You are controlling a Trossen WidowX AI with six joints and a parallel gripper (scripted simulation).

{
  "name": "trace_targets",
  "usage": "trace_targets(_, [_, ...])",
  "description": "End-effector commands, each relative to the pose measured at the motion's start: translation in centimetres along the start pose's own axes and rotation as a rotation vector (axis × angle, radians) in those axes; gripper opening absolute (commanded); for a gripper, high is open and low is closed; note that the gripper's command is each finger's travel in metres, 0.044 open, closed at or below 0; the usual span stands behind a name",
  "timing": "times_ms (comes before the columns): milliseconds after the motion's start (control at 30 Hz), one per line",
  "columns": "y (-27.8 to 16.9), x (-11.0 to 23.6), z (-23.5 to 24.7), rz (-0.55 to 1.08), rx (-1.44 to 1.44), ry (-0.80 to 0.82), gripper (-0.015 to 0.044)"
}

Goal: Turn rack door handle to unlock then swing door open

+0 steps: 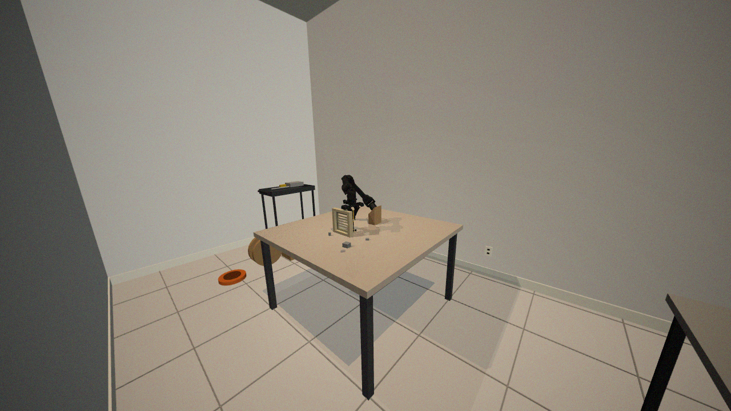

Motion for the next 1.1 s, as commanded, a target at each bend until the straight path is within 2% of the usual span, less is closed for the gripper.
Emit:
trace_targets(0, [0.0, 0.0, 0.0, -0.001, -0.009, 0.001, 0.0097])
trace_targets(433, [0.0, 0.0, 0.0, -0.001, -0.009, 0.001, 0.0011])
trace_targets(600, [0.1, 0.0, -0.1, -0.001, 0.005, 0.001, 0.0009])
trace_targets(1067, [0.7, 0.0, -1.1, -0.002, 0.312, 0.0, 0.0009])
Point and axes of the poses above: the point midway between the two fingers, 35 mm back from their tips, its own x axis back along the fingers, its own z axis across the jaws, y = z × x, the point moved 7 cm from there along x, back along the fingers, and after that the axes turned 5 degrees about x, right-handed, at the moved point
